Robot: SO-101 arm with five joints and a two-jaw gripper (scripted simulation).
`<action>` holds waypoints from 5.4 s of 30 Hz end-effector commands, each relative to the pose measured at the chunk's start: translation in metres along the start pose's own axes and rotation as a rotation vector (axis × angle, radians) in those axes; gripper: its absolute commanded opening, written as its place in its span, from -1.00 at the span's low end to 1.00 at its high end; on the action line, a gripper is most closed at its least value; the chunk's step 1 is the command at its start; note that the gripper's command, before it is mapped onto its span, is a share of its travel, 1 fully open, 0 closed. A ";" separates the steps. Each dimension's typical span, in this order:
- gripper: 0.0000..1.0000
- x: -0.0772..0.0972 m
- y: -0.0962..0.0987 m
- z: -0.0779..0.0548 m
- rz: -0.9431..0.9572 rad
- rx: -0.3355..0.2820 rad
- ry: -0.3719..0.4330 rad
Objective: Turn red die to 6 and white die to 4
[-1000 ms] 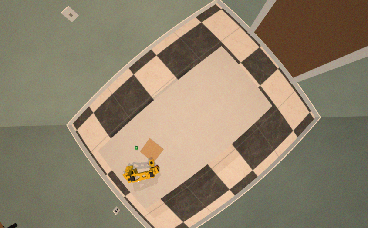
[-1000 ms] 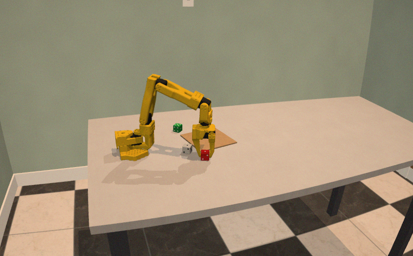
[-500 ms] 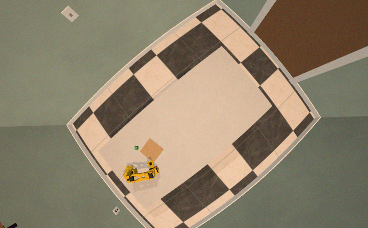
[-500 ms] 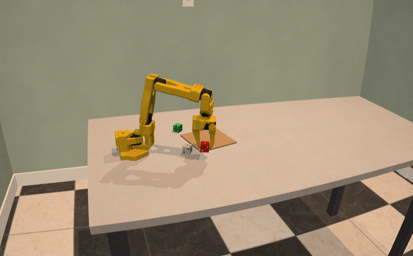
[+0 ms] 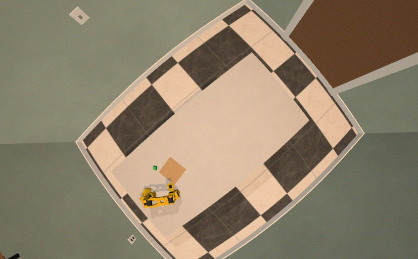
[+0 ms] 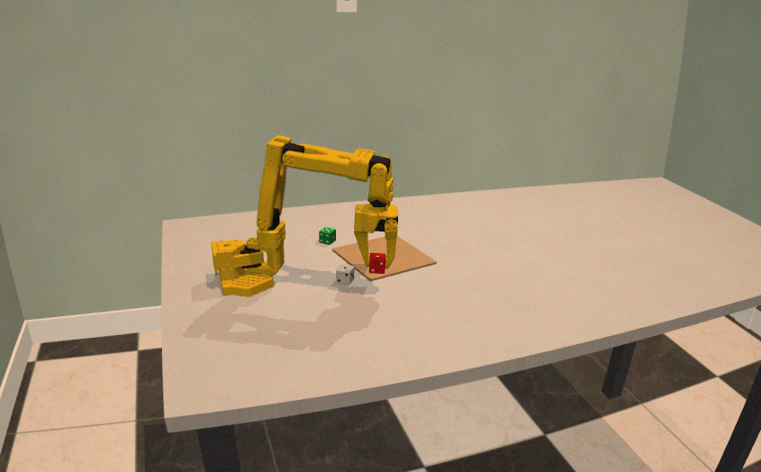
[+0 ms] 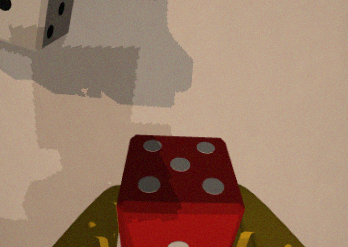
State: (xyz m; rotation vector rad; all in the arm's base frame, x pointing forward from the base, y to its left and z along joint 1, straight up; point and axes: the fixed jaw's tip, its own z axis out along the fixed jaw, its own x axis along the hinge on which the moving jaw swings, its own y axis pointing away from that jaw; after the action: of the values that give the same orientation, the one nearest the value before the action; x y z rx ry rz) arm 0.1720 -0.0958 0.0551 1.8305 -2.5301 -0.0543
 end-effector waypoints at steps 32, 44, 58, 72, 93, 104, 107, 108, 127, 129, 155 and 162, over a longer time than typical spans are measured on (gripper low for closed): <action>-1.00 0.025 0.039 -0.007 0.316 0.073 0.007; -1.00 0.031 0.061 0.000 0.464 0.073 0.005; -1.00 0.031 0.061 0.000 0.464 0.073 0.005; -1.00 0.030 0.063 0.001 0.483 0.080 0.006; -1.00 0.030 0.062 0.007 0.483 0.080 0.006; -1.00 0.030 0.062 0.009 0.483 0.080 0.006; -1.00 0.030 0.062 0.011 0.483 0.080 0.006; -1.00 0.030 0.062 0.012 0.483 0.080 0.006; -1.00 0.030 0.061 0.019 0.483 0.080 0.006; -1.00 0.030 0.061 0.019 0.483 0.080 0.006; -1.00 0.030 0.061 0.027 0.483 0.080 0.006; -1.00 0.030 0.061 0.031 0.483 0.080 0.006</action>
State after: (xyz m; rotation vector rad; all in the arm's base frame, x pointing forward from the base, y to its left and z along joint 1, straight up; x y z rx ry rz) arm 0.1026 -0.1029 0.0257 1.2051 -2.9094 0.0350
